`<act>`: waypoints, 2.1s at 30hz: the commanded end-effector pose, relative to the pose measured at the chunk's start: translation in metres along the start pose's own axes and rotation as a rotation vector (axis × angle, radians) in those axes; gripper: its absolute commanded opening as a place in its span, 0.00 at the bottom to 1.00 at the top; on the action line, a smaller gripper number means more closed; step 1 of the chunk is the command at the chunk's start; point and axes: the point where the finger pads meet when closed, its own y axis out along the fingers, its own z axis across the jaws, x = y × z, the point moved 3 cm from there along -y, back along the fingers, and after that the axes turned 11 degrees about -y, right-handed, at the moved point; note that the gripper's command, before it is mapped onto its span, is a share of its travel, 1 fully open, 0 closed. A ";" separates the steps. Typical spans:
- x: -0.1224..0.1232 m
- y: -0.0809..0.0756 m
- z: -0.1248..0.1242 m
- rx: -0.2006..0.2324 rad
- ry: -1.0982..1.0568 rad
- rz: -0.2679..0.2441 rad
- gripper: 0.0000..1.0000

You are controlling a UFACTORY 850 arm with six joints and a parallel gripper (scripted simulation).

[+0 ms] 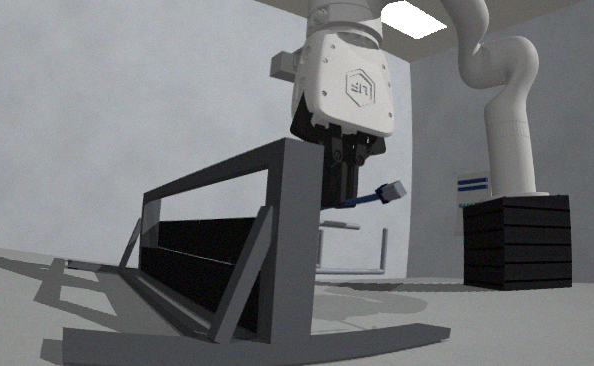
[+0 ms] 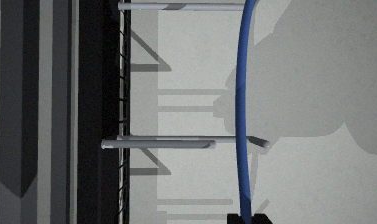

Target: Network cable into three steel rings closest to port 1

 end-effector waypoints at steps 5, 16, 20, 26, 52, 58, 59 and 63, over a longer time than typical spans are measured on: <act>0.000 0.006 -0.001 -0.002 0.000 0.000 0.00; 0.000 0.016 -0.001 -0.002 0.000 0.000 0.00; 0.000 0.021 -0.001 -0.002 0.000 0.000 0.00; 0.000 0.028 -0.001 -0.002 0.000 0.000 0.00; 0.000 0.046 -0.001 -0.002 0.000 0.000 0.00; 0.000 0.047 -0.001 -0.002 0.000 0.000 0.00; 0.000 0.048 -0.001 -0.002 0.000 0.000 0.00; 0.000 0.048 -0.001 -0.002 0.000 0.000 0.00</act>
